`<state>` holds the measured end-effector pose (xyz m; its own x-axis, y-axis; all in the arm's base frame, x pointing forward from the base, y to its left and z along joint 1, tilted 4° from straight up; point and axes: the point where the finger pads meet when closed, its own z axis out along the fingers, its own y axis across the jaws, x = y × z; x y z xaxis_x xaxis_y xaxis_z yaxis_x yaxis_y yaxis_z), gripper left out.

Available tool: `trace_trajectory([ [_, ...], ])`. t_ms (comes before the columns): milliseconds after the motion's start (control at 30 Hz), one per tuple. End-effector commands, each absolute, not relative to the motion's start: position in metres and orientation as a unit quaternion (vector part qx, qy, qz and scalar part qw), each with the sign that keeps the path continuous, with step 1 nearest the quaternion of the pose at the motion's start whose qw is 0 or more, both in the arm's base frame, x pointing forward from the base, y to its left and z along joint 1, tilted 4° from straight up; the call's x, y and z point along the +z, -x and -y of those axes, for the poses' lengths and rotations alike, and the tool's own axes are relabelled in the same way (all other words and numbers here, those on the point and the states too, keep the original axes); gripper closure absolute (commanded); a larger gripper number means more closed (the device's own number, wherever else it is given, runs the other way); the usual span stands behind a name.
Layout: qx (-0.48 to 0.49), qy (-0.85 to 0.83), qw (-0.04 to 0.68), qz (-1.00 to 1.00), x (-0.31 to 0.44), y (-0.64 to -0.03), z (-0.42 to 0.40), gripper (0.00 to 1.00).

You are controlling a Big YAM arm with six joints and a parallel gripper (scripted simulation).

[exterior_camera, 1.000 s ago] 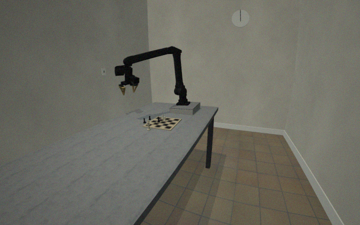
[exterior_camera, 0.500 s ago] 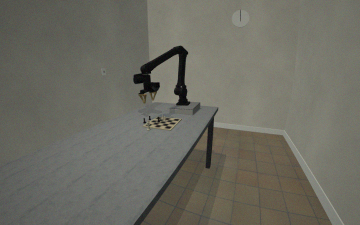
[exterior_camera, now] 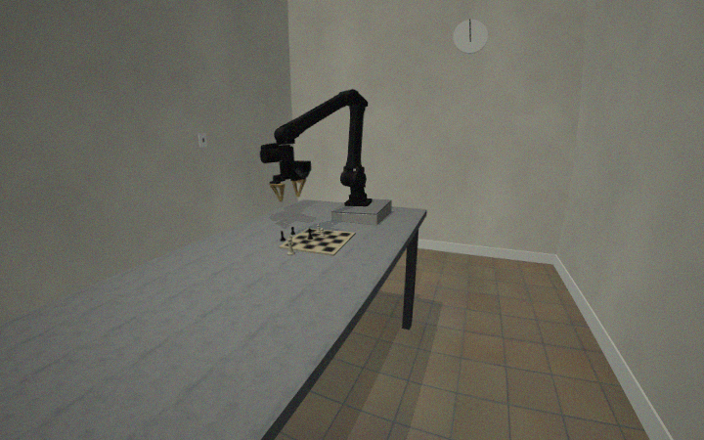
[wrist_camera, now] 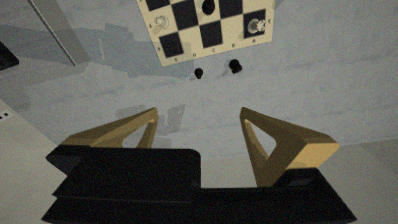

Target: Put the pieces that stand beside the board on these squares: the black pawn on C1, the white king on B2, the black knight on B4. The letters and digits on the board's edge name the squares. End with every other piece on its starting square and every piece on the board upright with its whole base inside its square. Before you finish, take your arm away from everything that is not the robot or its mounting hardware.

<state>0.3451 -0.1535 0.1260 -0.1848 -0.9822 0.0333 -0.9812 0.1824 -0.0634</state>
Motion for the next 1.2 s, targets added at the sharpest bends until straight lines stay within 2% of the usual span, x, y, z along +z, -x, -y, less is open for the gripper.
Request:
trace_trajectory([
  [0,-0.038,0.598,0.012,-0.801,0.122,-0.349,0.156,0.0],
  [467,-0.035,0.301,0.026,-0.952,0.09,-0.351,0.16,0.0],
  [733,-0.028,0.129,0.031,-0.991,0.073,-0.352,0.16,0.0],
  [800,-0.028,0.129,0.031,-0.991,0.073,-0.352,0.16,0.0],
  [833,-0.03,0.074,0.044,-0.996,0.09,-0.373,0.169,0.0],
  [1000,-0.024,-0.035,0.039,-0.998,0.074,-0.357,0.162,0.0],
  [1033,-0.024,-0.057,0.039,-0.997,0.074,-0.357,0.162,0.68],
  [1167,-0.023,-0.089,0.036,-0.995,0.074,-0.355,0.161,0.68],
])
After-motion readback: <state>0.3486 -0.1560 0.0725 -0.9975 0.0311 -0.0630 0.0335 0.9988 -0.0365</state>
